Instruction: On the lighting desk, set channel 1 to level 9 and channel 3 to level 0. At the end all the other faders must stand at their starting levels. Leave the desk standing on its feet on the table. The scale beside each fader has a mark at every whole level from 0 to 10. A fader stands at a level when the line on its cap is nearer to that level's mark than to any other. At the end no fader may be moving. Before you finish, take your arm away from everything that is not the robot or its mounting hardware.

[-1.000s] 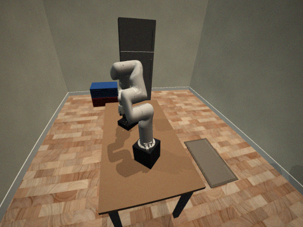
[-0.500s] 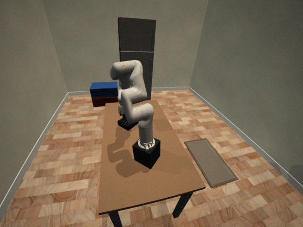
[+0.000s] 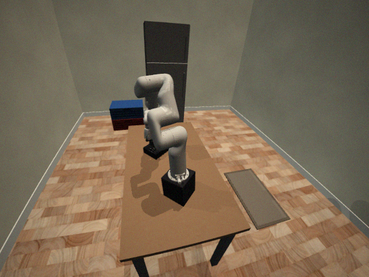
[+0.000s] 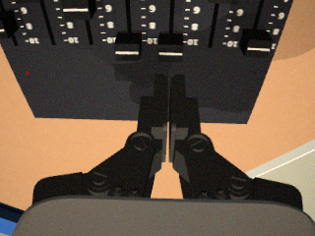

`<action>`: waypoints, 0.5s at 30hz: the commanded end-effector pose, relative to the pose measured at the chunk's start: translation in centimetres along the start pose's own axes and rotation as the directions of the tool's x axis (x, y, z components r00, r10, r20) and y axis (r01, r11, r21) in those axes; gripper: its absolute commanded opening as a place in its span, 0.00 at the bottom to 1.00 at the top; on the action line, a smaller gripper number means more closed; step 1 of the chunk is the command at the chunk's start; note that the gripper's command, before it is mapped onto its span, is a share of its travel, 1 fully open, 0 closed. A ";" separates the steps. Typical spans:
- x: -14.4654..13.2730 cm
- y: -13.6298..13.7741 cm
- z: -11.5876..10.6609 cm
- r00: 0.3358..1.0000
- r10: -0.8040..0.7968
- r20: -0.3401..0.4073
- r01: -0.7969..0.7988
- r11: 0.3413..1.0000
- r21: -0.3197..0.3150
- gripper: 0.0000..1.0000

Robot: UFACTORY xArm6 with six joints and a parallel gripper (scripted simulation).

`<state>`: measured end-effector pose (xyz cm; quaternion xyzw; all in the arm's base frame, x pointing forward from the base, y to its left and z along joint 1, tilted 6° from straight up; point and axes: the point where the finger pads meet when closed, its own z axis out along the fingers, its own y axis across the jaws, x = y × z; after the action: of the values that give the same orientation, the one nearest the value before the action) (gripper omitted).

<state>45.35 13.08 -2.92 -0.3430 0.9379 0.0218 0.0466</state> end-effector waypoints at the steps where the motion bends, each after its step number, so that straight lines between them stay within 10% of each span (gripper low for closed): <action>1: -0.1 -0.1 0.2 1.000 0.000 0.003 0.000 1.000 0.002 0.00; 15: -0.1 -0.1 0.7 1.000 0.000 0.003 0.000 1.000 0.002 0.00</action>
<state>45.40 13.13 -3.71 -0.3430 0.9379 0.0218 0.0465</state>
